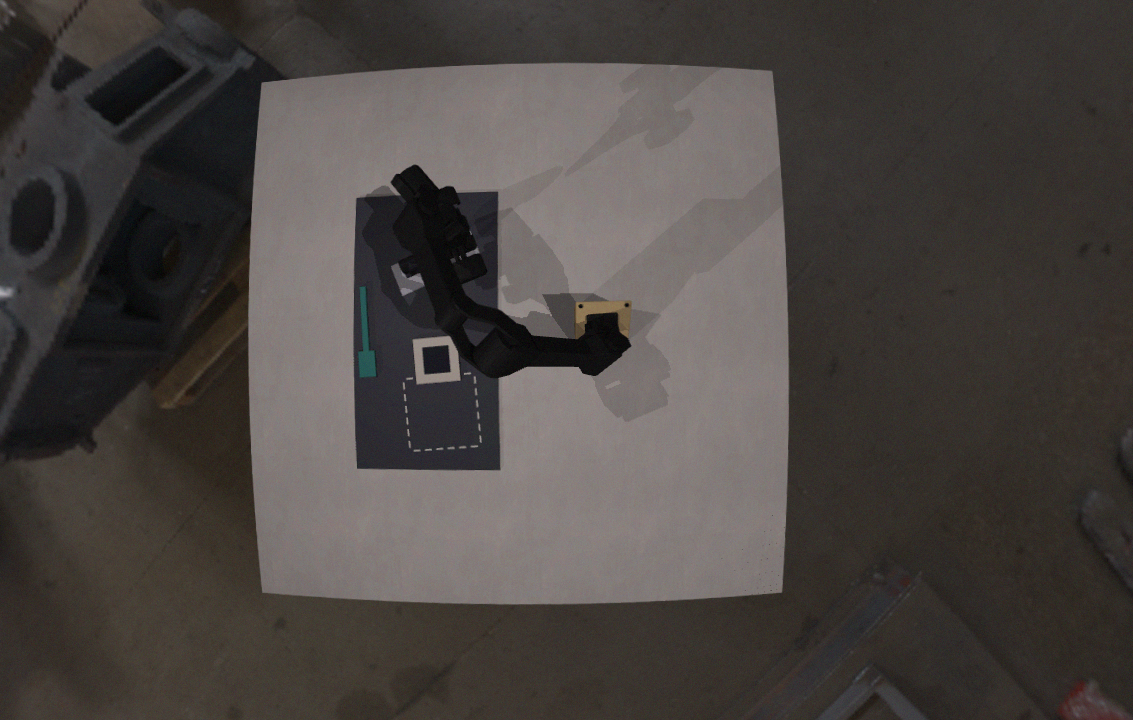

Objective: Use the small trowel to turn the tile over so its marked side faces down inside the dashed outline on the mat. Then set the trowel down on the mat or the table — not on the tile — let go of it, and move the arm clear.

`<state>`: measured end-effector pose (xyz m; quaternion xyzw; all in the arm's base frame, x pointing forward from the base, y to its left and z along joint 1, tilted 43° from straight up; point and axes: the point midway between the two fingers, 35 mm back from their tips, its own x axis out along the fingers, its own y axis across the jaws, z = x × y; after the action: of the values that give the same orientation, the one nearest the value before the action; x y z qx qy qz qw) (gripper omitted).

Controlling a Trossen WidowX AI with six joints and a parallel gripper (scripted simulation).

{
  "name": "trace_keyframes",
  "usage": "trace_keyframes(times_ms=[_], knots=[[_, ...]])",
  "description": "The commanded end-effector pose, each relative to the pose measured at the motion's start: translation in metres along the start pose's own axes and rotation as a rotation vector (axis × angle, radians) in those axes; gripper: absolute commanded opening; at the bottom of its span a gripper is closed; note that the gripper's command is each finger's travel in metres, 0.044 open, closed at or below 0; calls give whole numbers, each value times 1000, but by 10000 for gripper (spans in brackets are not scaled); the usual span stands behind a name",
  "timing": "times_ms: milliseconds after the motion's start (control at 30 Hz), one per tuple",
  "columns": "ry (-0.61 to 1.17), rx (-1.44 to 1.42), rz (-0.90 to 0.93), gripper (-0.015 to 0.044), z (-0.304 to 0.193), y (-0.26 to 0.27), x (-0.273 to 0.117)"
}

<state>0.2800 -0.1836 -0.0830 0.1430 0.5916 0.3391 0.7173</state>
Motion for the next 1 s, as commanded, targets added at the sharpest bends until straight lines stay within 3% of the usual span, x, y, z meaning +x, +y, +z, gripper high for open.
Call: trace_keyframes(times_ms=[0, 33, 233, 400, 600, 967], knots=[[0, 0, 0, 0, 0, 0, 0], [0, 0, 0, 0, 0, 0, 0], [0, 0, 0, 153, 1, 0, 0], [3, -10, 1, 270, 39, -10, -13], [5, -21, 5, 270, 84, -11, -26], [5, -22, 6, 270, 86, -12, -14]])
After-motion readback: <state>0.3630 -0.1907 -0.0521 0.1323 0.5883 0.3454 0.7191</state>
